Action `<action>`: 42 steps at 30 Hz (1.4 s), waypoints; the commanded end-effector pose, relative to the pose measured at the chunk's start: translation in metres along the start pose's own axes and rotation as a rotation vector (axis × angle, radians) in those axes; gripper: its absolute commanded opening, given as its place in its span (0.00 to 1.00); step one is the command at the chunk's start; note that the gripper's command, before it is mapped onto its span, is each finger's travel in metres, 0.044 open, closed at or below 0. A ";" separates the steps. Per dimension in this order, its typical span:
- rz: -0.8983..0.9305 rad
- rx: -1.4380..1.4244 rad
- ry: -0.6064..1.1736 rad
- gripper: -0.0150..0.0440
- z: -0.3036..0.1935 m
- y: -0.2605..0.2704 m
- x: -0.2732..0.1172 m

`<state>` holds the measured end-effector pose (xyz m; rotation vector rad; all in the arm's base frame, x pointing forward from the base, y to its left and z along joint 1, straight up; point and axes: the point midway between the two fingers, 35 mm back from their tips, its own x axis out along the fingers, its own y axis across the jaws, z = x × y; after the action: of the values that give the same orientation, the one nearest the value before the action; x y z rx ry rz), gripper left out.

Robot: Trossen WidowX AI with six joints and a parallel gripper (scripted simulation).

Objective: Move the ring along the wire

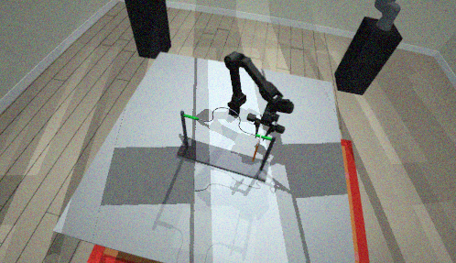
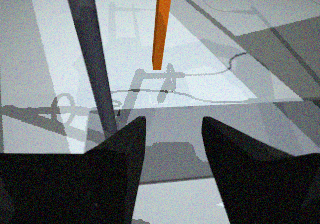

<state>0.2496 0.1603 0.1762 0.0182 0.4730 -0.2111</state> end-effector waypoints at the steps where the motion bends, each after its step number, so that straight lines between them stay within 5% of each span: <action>1: -0.002 0.004 -0.004 0.53 0.001 0.000 -0.001; 12: -0.002 0.004 -0.004 0.53 0.001 0.000 -0.001; 23: 0.002 -0.002 -0.004 1.00 0.001 -0.001 -0.048; 42: 0.002 -0.002 -0.004 1.00 0.001 -0.001 -0.048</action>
<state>0.2082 0.1685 0.1984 0.0143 0.4733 -0.2056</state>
